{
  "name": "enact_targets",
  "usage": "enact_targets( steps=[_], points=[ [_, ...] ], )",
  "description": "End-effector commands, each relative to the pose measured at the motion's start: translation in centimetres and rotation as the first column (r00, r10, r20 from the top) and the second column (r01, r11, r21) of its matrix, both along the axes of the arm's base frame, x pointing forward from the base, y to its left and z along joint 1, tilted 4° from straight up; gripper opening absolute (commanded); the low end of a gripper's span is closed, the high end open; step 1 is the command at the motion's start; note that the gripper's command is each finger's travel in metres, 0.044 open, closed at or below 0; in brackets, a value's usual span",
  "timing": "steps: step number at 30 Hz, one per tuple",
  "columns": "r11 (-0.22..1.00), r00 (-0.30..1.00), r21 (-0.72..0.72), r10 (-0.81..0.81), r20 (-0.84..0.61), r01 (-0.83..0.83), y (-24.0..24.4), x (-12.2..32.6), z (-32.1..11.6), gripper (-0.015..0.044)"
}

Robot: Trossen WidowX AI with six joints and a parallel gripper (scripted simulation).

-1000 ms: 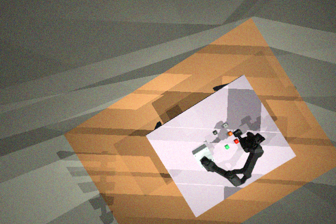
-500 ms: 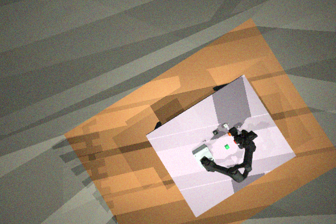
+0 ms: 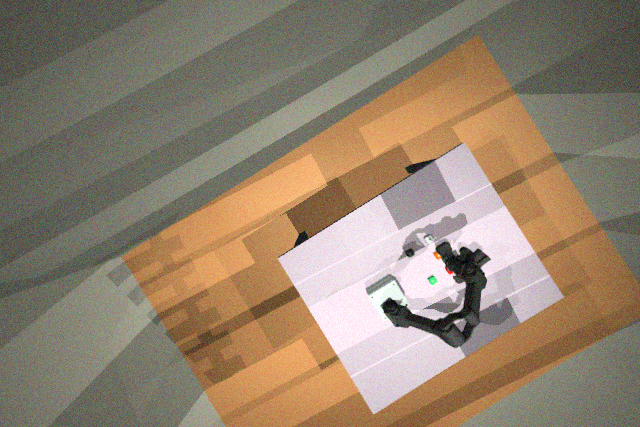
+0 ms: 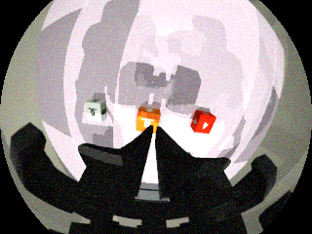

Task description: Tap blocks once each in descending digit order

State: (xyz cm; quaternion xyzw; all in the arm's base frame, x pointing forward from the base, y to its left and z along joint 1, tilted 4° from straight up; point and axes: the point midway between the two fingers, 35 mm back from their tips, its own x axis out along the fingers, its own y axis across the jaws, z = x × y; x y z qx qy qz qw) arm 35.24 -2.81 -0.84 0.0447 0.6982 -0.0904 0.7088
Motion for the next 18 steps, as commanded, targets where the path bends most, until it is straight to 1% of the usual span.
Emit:
enact_targets(
  steps=[1, 13, 18],
  points=[
    [1.0, 1.0, -0.001, 0.002, -0.005, -0.002, -0.1, -0.1, -0.7, 0.002],
    [1.0, 1.0, -0.001, 0.002, -0.005, -0.002, -0.2, -0.1, -2.6, 0.002],
    [1.0, 1.0, -0.001, 0.002, -0.005, -0.002, -0.2, -0.1, -2.7, 0.002]
  ],
)
